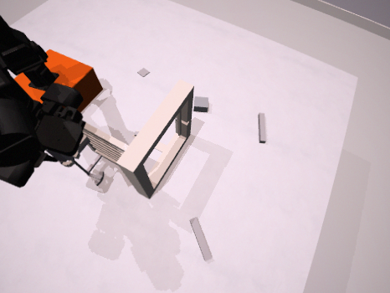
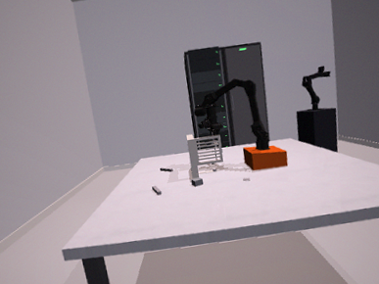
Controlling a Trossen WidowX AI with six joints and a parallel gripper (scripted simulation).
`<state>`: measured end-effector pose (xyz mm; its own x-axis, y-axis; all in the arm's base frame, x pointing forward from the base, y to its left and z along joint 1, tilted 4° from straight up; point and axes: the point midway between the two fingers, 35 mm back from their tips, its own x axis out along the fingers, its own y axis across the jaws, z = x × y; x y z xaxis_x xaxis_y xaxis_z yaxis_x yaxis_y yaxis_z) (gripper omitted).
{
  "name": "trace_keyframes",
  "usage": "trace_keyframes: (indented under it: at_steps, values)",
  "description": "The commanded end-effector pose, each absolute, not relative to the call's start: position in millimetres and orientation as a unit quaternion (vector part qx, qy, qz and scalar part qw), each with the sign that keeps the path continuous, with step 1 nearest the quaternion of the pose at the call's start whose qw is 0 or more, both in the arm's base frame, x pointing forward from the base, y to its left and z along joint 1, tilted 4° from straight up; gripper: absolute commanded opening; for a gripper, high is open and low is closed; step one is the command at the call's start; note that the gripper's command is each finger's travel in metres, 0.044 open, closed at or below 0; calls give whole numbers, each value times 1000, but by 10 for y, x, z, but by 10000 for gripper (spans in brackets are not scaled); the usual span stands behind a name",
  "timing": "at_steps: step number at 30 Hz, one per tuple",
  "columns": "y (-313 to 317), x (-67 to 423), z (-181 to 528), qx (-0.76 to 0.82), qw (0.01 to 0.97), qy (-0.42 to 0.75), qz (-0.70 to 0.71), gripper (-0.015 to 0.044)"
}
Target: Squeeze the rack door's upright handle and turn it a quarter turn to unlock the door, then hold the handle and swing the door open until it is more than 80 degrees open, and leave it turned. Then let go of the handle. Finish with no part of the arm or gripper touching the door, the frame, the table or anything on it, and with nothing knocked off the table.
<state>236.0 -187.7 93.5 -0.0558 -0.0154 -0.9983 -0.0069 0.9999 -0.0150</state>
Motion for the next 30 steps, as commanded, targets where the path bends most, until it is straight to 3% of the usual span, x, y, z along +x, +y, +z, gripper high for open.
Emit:
trace_keyframes:
  at_steps: [1, 30]
  values:
    - [-1877, 2363, 933, -10, 687, 727, 0, 287]
    - [-1886, 2401, 1288, -10, 687, 727, 0, 287]
